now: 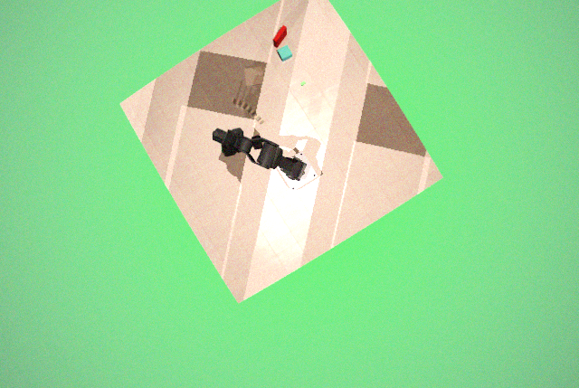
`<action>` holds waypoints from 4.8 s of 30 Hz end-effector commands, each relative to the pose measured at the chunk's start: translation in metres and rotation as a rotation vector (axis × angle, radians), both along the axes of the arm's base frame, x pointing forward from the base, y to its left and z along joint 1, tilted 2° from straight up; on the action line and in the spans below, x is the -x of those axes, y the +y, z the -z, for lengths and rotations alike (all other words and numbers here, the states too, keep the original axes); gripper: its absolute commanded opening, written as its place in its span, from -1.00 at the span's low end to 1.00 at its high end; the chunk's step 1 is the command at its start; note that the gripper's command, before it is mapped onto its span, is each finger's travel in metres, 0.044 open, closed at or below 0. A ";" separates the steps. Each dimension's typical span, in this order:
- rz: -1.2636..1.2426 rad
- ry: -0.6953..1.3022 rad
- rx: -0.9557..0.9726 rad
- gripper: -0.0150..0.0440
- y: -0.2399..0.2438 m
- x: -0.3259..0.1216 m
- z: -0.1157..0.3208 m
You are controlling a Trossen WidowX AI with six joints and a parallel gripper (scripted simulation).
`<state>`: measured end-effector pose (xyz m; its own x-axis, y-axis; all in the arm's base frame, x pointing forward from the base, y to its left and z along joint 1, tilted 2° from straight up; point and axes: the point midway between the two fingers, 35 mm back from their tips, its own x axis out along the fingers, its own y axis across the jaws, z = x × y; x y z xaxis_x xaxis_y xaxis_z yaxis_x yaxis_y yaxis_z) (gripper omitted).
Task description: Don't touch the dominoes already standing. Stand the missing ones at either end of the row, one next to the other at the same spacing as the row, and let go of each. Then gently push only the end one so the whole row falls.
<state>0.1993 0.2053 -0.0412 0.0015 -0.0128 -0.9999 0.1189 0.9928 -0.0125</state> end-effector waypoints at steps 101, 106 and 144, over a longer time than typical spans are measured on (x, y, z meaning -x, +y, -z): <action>-0.533 0.010 0.014 -0.13 -0.136 -0.075 0.000; -0.533 0.010 0.014 0.23 -0.136 -0.075 0.000; 0.304 -0.005 0.012 0.11 -0.140 -0.059 -0.097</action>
<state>0.2682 0.0697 0.0715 0.0015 -0.0241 -0.9997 0.0077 0.9997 -0.0241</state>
